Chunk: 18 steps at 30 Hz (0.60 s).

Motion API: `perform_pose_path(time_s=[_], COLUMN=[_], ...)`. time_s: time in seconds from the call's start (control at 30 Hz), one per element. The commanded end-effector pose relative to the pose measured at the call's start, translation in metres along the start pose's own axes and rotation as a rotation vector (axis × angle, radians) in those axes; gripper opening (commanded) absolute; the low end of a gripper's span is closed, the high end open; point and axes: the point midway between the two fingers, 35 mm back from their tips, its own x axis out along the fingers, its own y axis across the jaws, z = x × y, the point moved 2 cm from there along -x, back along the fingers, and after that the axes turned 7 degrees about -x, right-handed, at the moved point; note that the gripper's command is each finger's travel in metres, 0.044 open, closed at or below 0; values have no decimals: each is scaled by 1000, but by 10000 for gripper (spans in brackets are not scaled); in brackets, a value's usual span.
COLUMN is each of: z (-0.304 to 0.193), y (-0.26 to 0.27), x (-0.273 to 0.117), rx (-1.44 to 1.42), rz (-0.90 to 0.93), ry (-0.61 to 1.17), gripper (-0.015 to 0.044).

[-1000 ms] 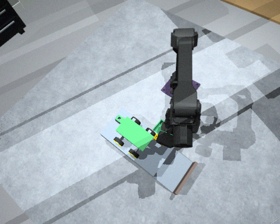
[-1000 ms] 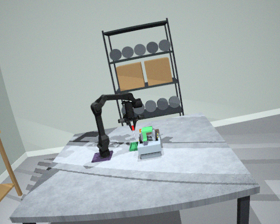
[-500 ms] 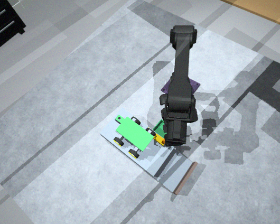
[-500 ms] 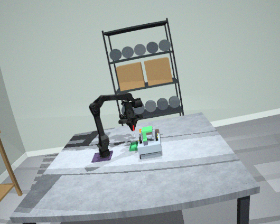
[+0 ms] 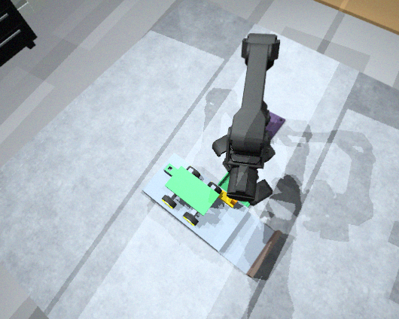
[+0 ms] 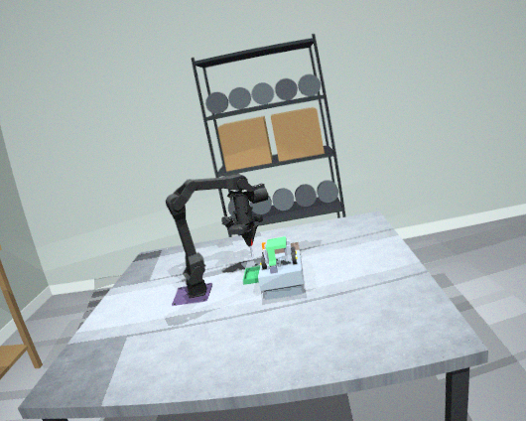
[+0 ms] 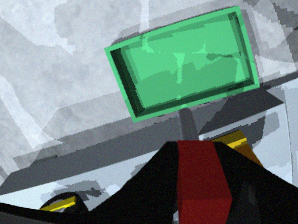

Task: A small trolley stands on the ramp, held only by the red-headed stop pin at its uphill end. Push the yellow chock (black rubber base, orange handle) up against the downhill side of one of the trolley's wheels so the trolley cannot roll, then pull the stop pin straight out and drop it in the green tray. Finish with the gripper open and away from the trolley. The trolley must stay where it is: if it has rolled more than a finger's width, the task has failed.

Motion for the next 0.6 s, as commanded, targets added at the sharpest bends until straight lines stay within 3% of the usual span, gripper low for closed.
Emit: perform_pose_path(time_s=[0.0,0.27,0.57], z=[0,-1,1], y=[1,3,4], x=[-1,-2,2], rx=[-113,-336,-341], rz=[-28,-71,-72], ry=[-1,-2,-2], gripper=[0,0,0])
